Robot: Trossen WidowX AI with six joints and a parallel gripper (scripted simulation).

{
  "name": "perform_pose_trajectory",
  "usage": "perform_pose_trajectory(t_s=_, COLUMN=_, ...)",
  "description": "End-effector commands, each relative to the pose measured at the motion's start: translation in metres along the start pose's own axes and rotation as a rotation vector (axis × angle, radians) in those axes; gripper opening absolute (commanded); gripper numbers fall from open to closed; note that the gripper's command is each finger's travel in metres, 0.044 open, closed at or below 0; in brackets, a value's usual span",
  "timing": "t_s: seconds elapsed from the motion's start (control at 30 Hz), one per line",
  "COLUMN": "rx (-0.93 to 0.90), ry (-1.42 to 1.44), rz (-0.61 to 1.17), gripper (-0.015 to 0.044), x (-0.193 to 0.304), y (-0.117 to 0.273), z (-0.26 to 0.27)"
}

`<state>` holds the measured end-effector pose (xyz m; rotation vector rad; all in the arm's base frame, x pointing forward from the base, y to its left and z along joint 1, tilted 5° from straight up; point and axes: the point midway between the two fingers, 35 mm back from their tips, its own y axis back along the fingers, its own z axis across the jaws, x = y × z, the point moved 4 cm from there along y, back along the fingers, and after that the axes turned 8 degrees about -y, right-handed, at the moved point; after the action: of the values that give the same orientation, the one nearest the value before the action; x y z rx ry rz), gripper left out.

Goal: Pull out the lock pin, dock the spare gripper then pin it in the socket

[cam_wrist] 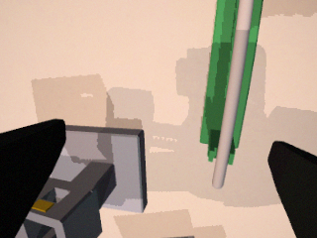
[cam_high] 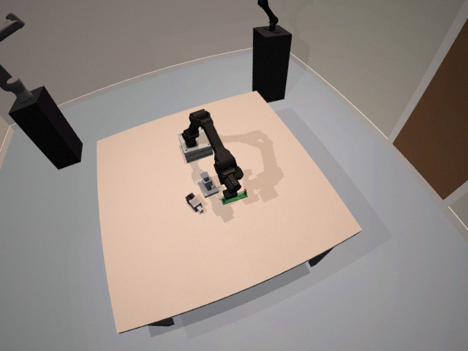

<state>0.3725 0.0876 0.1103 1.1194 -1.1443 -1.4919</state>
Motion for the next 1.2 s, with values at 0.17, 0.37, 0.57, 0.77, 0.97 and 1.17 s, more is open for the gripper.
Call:
perform_pose_trajectory(t_s=0.17, rx=-0.004, ry=-0.001, rz=0.001, gripper=0.0440, x=0.000, y=0.010, z=0.002)
perform_pose_trajectory(t_s=0.37, rx=-0.003, ry=-0.002, rz=0.001, gripper=0.0440, x=-0.002, y=0.046, z=0.009)
perform_pose_trajectory(t_s=0.57, rx=-0.003, ry=-0.002, rz=0.001, gripper=0.0440, x=-0.002, y=0.063, z=0.013)
perform_pose_trajectory(t_s=0.77, rx=0.051, ry=-0.514, rz=-0.136, gripper=0.0440, x=0.023, y=0.048, z=-0.003)
perform_pose_trajectory(t_s=0.97, rx=0.053, ry=-1.170, rz=-0.352, gripper=0.0440, x=0.060, y=0.041, z=-0.014)
perform_pose_trajectory(t_s=1.17, rx=-0.039, ry=-1.788, rz=-0.596, gripper=0.0440, x=0.100, y=0.035, z=-0.015)
